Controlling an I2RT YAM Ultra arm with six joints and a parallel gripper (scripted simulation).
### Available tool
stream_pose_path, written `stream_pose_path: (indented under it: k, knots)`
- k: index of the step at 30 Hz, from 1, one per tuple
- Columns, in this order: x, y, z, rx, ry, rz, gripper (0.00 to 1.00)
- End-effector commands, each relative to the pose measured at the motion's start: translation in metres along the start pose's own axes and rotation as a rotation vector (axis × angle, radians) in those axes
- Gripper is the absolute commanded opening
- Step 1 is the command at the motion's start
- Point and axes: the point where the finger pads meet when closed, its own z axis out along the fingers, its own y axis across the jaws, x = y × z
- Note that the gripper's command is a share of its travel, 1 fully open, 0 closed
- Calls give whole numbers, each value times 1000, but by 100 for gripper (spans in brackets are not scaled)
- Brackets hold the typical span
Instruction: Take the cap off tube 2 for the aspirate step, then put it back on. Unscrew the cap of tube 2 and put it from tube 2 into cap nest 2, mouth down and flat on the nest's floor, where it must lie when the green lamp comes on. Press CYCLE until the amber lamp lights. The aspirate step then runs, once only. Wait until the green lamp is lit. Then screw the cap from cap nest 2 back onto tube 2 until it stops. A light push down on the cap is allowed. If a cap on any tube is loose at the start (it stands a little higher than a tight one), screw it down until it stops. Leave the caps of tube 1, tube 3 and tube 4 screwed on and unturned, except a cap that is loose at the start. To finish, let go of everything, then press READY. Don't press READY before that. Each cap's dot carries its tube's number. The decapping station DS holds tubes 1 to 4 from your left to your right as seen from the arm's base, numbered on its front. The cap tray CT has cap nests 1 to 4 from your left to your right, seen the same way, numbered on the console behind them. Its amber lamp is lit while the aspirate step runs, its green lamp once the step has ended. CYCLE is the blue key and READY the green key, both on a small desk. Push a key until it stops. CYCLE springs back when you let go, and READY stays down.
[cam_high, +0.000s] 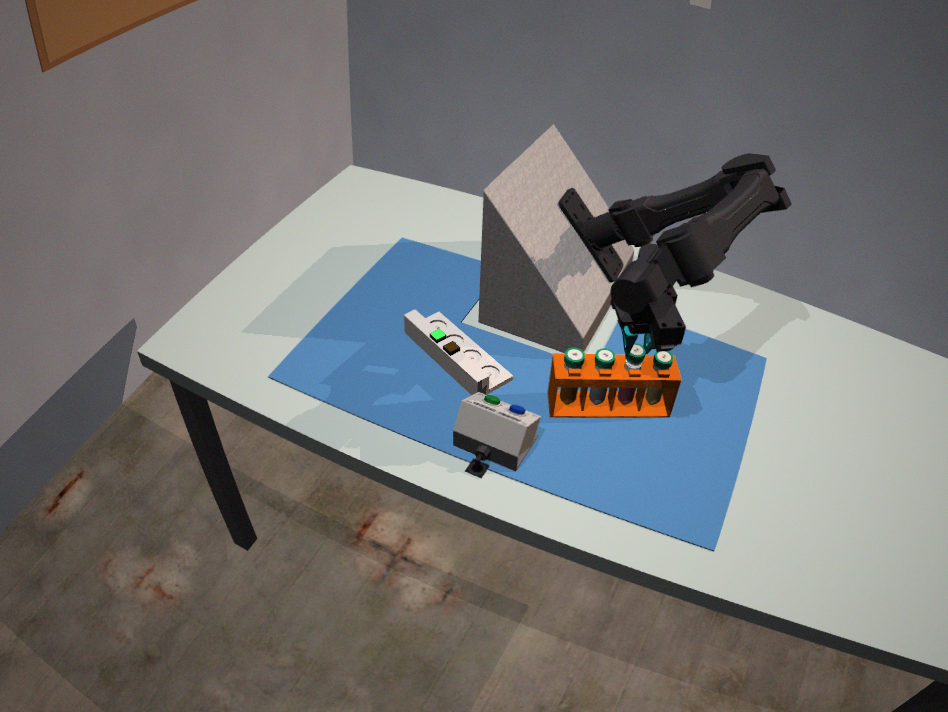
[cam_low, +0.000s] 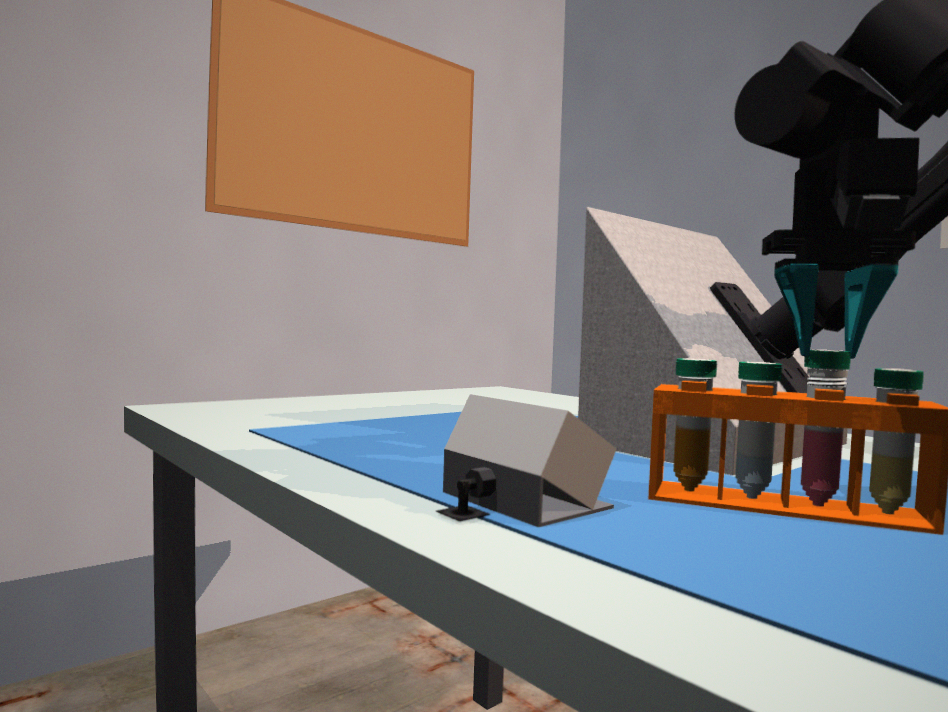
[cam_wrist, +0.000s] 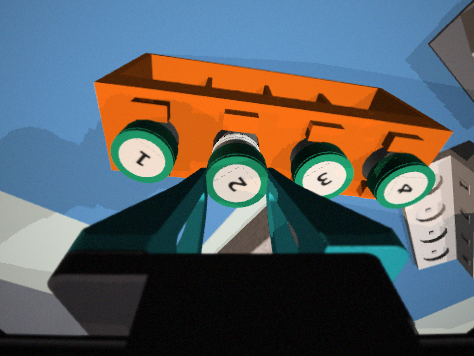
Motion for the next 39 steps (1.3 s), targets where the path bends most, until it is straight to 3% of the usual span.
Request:
stream_pose_path:
  k: [1, 39]
  knots:
    - [-3, -1, -3, 5, -15, -1, 0]
    - [-3, 0, 0, 5, -15, -1, 0]
